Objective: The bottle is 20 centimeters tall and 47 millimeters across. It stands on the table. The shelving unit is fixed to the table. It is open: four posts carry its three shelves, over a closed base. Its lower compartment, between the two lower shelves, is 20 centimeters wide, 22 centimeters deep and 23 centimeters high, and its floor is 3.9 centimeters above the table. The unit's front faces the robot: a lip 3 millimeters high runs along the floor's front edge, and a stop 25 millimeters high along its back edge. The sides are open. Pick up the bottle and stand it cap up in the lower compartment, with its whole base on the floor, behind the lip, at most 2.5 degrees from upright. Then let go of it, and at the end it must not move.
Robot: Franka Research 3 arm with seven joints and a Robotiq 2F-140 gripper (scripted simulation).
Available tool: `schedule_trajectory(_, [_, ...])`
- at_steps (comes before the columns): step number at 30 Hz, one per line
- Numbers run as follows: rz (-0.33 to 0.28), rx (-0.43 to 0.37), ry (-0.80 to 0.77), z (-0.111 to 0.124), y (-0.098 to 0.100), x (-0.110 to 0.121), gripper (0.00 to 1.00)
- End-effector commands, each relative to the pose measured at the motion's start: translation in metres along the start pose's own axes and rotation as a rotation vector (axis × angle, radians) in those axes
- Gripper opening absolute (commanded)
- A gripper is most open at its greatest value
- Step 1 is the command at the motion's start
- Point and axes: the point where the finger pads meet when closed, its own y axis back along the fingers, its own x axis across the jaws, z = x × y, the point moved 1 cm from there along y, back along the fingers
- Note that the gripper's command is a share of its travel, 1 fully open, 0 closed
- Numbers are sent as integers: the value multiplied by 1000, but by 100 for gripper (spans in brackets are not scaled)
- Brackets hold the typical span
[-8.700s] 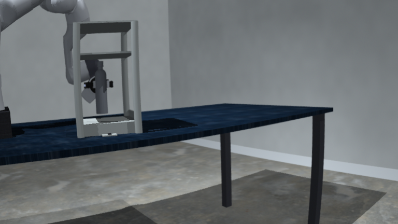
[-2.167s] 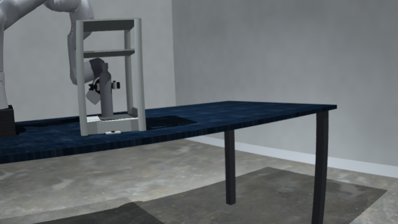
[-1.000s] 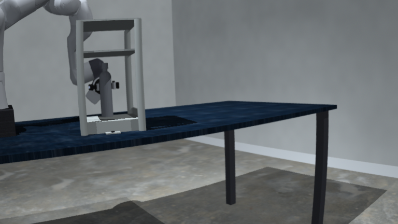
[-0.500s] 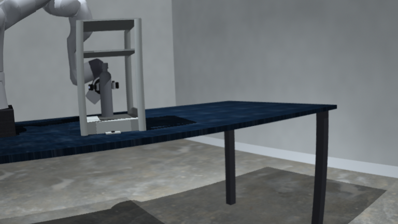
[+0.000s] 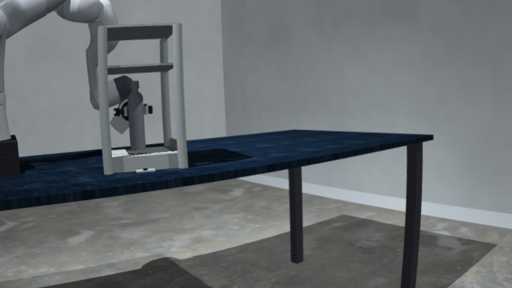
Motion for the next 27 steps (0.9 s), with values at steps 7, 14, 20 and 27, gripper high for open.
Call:
schedule_trajectory(7, [-2, -2, 9, 0, 4, -2, 39])
schedule_trajectory(14, [-2, -2, 9, 0, 4, -2, 39])
schedule_trajectory(20, [-2, -2, 9, 0, 4, -2, 39])
schedule_trajectory(27, [-2, -2, 9, 0, 6, -2, 39])
